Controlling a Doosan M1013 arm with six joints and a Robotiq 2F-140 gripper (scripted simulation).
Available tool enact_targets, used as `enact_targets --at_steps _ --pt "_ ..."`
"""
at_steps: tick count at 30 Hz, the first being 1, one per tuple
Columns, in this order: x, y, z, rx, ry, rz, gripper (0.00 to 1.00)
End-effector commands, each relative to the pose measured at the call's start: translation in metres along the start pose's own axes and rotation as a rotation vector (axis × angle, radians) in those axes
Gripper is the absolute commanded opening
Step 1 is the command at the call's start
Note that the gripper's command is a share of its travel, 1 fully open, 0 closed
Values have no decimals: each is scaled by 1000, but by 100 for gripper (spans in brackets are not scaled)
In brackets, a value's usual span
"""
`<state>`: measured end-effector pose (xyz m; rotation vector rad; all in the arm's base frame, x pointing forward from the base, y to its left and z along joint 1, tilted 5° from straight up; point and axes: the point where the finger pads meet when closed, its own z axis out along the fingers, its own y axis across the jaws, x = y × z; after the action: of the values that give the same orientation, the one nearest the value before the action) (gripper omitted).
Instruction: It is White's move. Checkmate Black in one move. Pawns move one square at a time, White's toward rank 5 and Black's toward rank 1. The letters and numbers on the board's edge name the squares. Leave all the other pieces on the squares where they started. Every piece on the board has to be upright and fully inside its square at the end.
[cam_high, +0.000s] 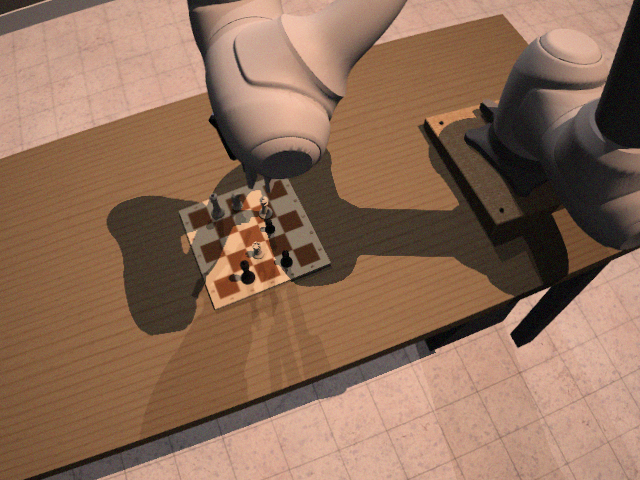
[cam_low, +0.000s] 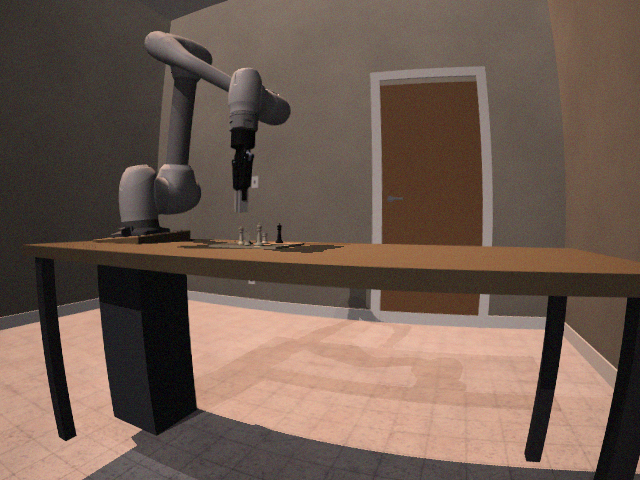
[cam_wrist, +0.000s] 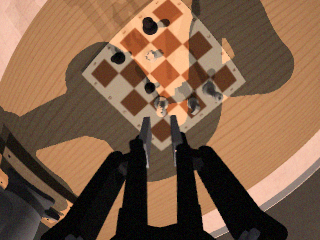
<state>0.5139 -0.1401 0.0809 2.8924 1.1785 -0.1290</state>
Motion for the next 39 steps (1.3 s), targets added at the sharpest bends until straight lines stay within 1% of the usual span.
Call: enact_targets --at_steps 1,20,39 --pt "0 0 6 0 0 0 25" --pt "0 1 30 0 0 0 25" --pt "0 1 36 0 0 0 25"
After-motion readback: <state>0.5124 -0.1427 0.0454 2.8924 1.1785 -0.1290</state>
